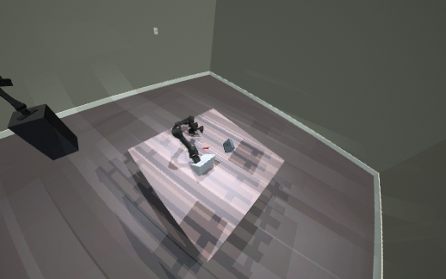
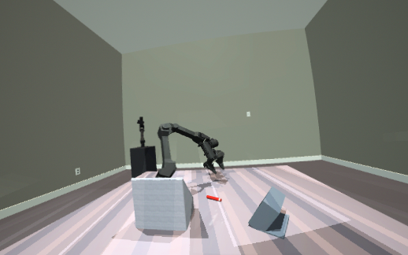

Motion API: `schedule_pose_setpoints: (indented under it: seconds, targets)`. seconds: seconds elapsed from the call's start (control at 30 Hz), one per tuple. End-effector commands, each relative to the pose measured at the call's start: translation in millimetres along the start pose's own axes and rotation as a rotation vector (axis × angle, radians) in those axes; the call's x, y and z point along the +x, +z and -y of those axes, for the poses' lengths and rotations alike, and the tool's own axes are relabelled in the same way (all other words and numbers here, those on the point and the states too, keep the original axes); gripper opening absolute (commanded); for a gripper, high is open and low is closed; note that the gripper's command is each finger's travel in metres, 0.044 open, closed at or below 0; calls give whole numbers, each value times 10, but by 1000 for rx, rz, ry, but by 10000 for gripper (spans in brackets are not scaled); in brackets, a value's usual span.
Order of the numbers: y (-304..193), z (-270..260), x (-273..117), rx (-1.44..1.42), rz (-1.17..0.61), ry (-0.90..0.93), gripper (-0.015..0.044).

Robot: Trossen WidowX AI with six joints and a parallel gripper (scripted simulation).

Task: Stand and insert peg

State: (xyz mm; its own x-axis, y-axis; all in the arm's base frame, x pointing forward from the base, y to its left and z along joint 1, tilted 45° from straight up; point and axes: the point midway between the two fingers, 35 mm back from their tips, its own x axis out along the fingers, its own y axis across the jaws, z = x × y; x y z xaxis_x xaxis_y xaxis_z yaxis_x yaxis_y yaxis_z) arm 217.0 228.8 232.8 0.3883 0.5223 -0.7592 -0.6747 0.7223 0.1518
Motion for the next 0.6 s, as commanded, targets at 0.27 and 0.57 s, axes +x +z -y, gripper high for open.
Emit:
schedule_pose_setpoints:
  seconds: [0.27, 0.57]
  targets:
    - [-412, 485, 347, 272, -214, 43, 440]
    - [-715, 794, 477, 511, -332, 96, 440]
